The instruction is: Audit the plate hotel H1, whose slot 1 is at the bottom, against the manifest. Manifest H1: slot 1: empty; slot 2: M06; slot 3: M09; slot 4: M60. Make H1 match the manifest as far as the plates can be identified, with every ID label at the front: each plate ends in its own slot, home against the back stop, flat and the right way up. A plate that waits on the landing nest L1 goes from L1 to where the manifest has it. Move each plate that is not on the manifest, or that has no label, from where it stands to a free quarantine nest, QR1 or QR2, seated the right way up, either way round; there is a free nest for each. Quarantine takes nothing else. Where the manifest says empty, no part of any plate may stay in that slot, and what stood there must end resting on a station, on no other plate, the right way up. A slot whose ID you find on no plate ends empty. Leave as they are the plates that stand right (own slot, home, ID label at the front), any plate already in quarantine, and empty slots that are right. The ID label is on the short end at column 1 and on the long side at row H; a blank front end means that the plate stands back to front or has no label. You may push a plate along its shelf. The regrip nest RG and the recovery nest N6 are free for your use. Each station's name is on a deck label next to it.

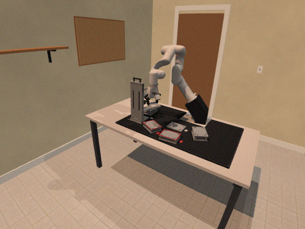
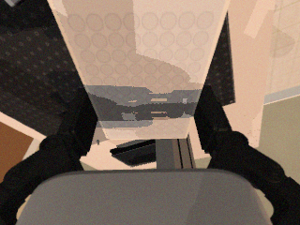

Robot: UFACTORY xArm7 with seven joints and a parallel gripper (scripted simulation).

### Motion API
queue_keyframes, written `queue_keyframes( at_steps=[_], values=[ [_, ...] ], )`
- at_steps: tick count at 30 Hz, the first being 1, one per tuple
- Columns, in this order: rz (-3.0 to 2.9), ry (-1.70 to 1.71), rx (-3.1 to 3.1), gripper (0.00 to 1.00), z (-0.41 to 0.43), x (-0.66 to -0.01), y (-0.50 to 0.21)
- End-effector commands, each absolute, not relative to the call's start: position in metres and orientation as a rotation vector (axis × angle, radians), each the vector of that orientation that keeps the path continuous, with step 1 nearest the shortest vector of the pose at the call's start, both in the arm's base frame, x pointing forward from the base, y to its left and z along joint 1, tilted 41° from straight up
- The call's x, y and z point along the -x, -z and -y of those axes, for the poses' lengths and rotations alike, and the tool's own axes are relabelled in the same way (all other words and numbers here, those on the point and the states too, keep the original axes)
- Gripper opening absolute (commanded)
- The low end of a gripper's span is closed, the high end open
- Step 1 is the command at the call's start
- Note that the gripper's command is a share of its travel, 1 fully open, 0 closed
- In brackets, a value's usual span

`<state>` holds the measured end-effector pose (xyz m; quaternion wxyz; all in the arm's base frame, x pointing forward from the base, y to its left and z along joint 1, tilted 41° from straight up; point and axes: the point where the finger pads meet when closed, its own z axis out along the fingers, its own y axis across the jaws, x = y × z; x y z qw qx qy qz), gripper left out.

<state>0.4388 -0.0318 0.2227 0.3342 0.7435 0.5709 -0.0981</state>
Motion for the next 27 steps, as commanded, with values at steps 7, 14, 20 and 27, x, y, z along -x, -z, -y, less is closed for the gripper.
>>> queue_keyframes(
  at_steps=[7, 14, 20, 27],
  values=[
    [-1.491, 0.252, -1.938, 0.00, 0.038, -0.443, -0.215],
    [-1.491, 0.252, -1.938, 0.00, 0.045, -0.446, -0.206],
    [-1.491, 0.252, -1.938, 0.00, 0.051, -0.448, -0.199],
    [-1.491, 0.252, -1.938, 0.00, 0.056, -0.450, -0.192]
  ],
)
